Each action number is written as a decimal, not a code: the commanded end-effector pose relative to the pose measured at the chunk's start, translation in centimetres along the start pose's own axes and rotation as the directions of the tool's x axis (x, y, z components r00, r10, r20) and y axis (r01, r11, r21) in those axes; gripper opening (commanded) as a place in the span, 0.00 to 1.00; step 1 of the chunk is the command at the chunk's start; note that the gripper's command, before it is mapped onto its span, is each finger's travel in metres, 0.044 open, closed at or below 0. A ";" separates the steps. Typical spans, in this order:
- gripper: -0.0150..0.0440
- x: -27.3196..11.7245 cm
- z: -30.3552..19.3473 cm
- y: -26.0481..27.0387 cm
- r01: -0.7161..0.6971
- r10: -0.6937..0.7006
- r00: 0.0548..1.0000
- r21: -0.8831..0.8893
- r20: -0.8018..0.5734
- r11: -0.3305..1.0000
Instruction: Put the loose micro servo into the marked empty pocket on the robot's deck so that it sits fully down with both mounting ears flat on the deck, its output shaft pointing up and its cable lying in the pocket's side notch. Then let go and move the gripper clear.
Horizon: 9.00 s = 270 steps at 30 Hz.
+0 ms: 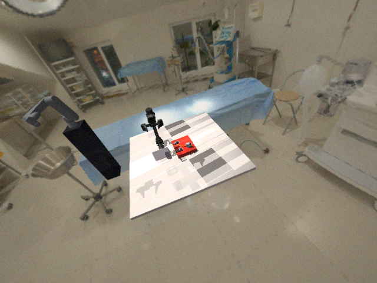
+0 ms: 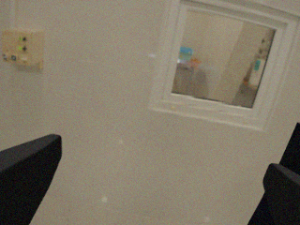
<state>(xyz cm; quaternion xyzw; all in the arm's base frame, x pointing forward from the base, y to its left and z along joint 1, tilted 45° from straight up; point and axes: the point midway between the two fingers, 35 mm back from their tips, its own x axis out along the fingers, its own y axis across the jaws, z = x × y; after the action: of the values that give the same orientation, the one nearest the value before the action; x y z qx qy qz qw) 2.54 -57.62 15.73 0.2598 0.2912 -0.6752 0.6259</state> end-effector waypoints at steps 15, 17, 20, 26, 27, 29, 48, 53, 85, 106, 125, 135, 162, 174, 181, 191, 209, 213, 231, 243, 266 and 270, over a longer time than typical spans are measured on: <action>1.00 -2.7 -14.2 17.5 -0.435 0.308 0.842 -0.218 -0.443 0.874; 1.00 -3.4 -15.9 19.0 -0.478 0.323 0.808 -0.227 -0.492 0.849; 1.00 -4.7 -18.4 20.9 -0.539 0.337 0.755 -0.240 -0.562 0.808; 1.00 -7.7 -23.7 24.3 -0.650 0.340 0.628 -0.232 -0.700 0.723; 1.00 -8.3 -24.6 24.8 -0.667 0.337 0.605 -0.228 -0.722 0.709; 1.00 -9.5 -26.4 25.7 -0.699 0.328 0.557 -0.218 -0.763 0.681; 1.00 -23.3 -41.9 28.0 -0.867 0.064 0.064 -0.024 -0.996 0.499; 1.00 -24.4 -42.9 27.7 -0.869 0.036 0.028 -0.006 -0.999 0.495; 0.91 -24.2 -47.5 27.9 -0.869 0.037 0.026 -0.005 -0.999 0.494; 0.25 -24.2 -46.4 27.9 -0.869 0.037 0.027 -0.005 -0.999 0.494; 0.25 -24.5 -44.5 27.0 -0.869 0.036 0.027 -0.006 -0.999 0.495; 0.25 -24.5 -44.6 26.3 -0.869 0.036 0.027 -0.006 -0.999 0.495; 0.25 -31.0 -44.8 25.4 -0.942 0.035 0.024 -0.011 -0.999 0.335; 0.25 -31.0 -44.8 25.4 -0.998 0.035 0.024 -0.026 -0.999 -0.059; 0.25 -31.0 -44.8 25.4 -0.996 0.035 0.024 -0.026 -0.999 -0.081; 0.25 -30.6 -44.9 23.2 -0.996 0.034 0.024 -0.027 -0.999 -0.080; 0.25 -29.5 -45.1 15.1 -0.995 0.030 0.025 -0.027 -0.999 -0.093; 0.25 -29.4 -45.1 14.5 -0.992 0.030 0.024 -0.028 -0.999 -0.126; 0.25 -29.4 -47.1 14.6 -0.992 0.030 0.024 -0.027 -0.999 -0.126; 0.25 -29.4 -47.1 14.7 -0.992 0.030 0.024 -0.027 -0.999 -0.126; 0.25 -29.4 -48.4 14.8 -0.992 0.030 0.023 -0.027 -0.999 -0.127; 0.25 -29.4 -48.7 14.8 -0.992 0.030 0.023 -0.027 -0.999 -0.127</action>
<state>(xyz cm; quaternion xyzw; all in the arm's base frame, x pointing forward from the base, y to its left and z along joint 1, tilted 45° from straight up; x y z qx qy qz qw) 18.93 -3.21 2.13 0.2518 0.6454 0.2807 0.6642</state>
